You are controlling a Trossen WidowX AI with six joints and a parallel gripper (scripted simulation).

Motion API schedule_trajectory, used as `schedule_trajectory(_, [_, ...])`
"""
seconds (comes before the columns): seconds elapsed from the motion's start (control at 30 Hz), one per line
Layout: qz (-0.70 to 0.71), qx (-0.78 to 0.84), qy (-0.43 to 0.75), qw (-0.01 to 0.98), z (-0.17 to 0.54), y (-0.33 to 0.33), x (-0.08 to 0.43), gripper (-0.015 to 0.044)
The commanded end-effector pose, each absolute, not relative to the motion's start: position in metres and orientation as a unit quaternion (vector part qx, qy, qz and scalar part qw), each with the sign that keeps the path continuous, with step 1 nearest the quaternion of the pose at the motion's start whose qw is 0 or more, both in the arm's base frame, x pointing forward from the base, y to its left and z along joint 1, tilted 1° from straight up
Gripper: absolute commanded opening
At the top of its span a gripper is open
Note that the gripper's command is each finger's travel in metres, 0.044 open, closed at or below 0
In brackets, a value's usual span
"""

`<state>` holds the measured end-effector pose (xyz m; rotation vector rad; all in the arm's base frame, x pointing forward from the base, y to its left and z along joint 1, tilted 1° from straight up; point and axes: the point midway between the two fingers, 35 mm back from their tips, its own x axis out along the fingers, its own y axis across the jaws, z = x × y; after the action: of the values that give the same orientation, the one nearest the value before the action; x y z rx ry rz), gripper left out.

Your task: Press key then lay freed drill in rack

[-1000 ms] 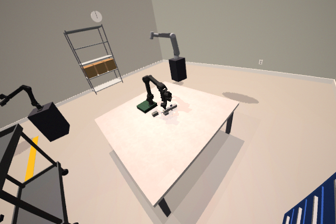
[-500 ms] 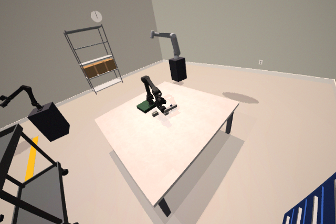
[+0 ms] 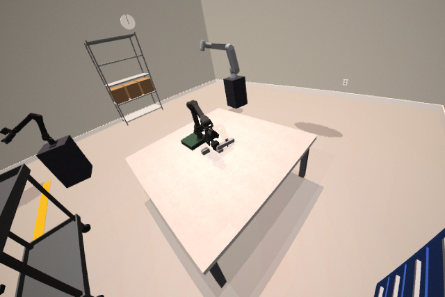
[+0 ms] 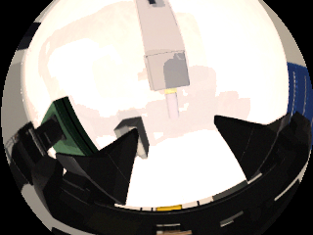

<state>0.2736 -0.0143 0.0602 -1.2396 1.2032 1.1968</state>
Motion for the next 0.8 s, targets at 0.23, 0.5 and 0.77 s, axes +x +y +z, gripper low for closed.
schedule_trajectory(0.23, [0.494, -0.514, 0.496, 0.495, 0.047, -0.012, 0.275, 0.044])
schedule_trajectory(0.5, [0.494, -0.514, 0.496, 0.495, 0.034, -0.008, 0.275, 0.044])
schedule_trajectory(0.77, [0.494, -0.514, 0.496, 0.495, 0.022, -0.005, 0.275, 0.044])
